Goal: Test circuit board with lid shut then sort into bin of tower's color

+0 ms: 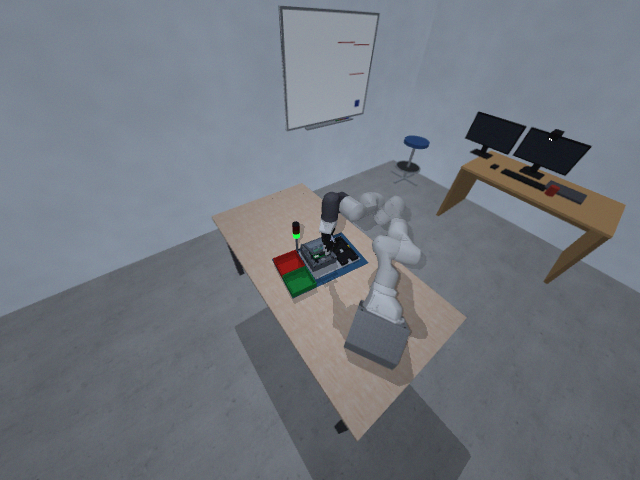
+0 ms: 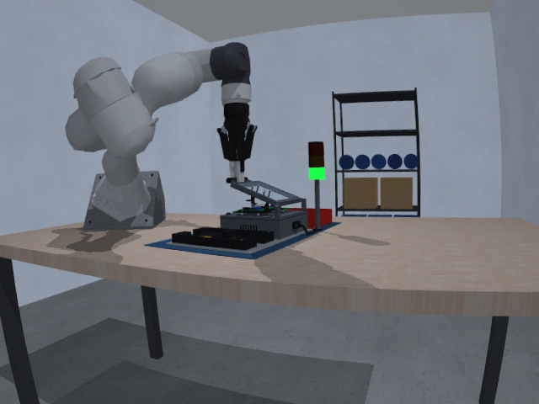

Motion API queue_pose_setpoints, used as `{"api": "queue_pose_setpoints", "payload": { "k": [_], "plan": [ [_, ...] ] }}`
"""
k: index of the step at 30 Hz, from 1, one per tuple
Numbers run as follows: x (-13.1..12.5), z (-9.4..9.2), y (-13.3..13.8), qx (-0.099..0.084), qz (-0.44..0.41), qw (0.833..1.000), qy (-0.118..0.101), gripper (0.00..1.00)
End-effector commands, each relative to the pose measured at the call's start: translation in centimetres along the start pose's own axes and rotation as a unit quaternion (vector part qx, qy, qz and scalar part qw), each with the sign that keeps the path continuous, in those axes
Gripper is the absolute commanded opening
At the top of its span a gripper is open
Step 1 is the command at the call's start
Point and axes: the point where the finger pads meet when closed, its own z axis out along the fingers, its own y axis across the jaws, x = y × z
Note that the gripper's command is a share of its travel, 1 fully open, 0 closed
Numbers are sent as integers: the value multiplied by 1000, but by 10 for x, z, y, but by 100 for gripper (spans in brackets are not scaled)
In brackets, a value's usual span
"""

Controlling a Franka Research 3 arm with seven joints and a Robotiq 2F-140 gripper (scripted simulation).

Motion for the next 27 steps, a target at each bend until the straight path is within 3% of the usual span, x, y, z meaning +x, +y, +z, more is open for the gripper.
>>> {"api": "queue_pose_setpoints", "payload": {
  "k": [1,9,10,27],
  "plan": [
    [1,-5,1,-4,1,1000,2,0],
    [1,-5,1,-4,1,1000,2,0],
    [1,-5,1,-4,1,1000,2,16],
    [1,-5,1,-4,1,1000,2,16]
  ]
}}
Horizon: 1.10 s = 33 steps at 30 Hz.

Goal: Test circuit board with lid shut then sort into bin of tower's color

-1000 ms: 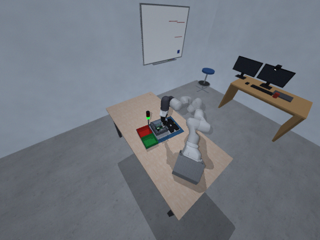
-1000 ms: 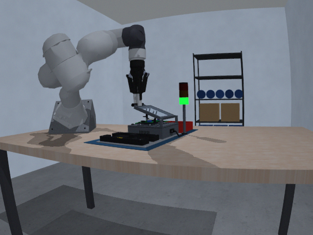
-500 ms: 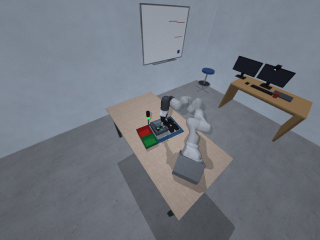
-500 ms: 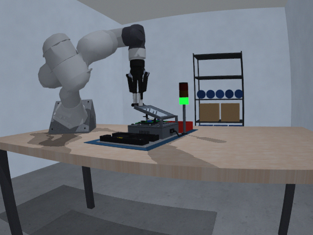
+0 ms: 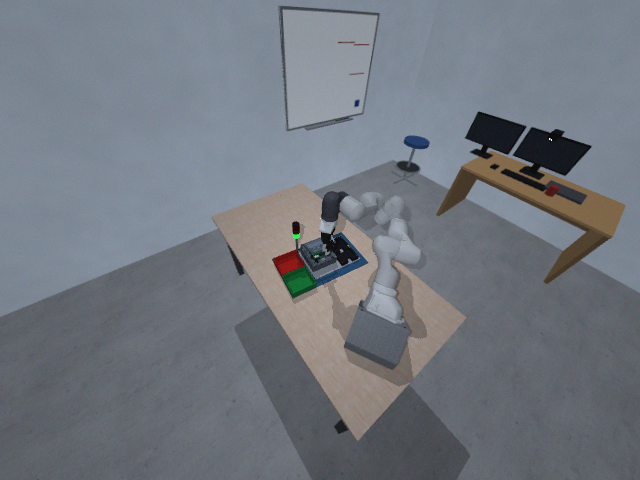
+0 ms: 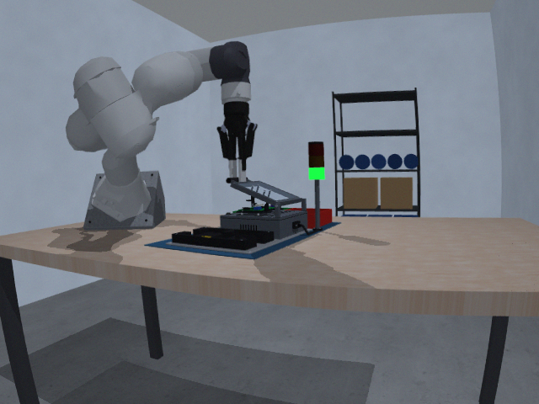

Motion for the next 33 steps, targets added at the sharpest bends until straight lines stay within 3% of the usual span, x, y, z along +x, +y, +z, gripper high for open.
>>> {"api": "queue_pose_setpoints", "payload": {
  "k": [1,33],
  "plan": [
    [0,-1,0,-1,1,1000,-1,16],
    [-2,4,0,-1,1,1000,-1,16]
  ]
}}
